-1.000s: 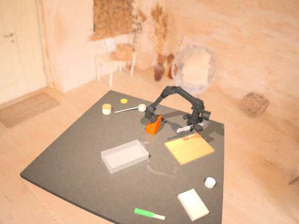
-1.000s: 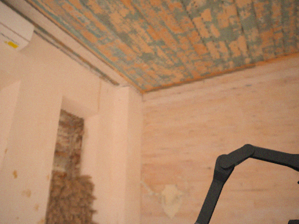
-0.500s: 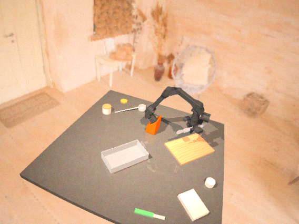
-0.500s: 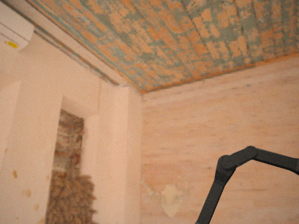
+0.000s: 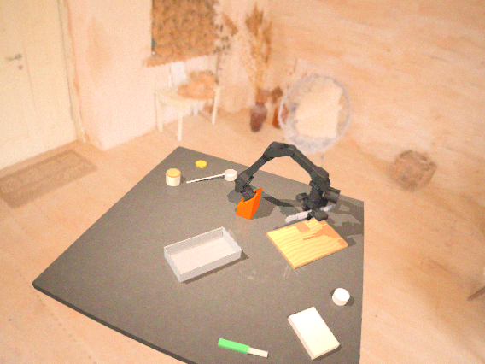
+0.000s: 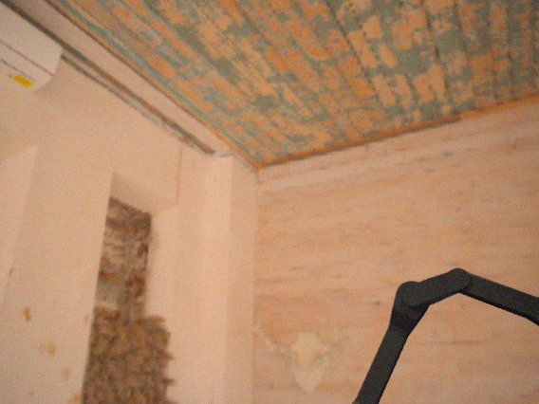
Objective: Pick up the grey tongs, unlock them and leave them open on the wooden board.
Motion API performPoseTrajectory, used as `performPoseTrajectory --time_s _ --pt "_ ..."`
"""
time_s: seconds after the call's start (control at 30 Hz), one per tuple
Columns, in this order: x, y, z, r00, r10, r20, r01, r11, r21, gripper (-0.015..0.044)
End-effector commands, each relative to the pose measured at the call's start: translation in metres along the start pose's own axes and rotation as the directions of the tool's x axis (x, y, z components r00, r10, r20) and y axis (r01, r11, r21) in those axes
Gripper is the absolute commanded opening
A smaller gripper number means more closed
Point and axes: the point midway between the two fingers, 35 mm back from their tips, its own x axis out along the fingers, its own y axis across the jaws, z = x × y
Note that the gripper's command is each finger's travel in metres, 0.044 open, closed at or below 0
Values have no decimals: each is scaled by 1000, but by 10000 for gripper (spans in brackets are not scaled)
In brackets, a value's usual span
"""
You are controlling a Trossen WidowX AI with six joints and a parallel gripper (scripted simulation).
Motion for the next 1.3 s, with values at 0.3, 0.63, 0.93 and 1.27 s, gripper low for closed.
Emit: performPoseTrajectory --time_s 0.3,0.63,0.93,1.27 --pt "20 -1 0 1000 -4 -1 4 1000 0 -150" --pt "37 0 -1 1000 -3 -1 3 1000 0 -150" --pt "51 1 -1 1000 -3 -1 3 1000 1 -150" --pt "67 3 -2 1000 -2 -1 2 1000 1 -150"
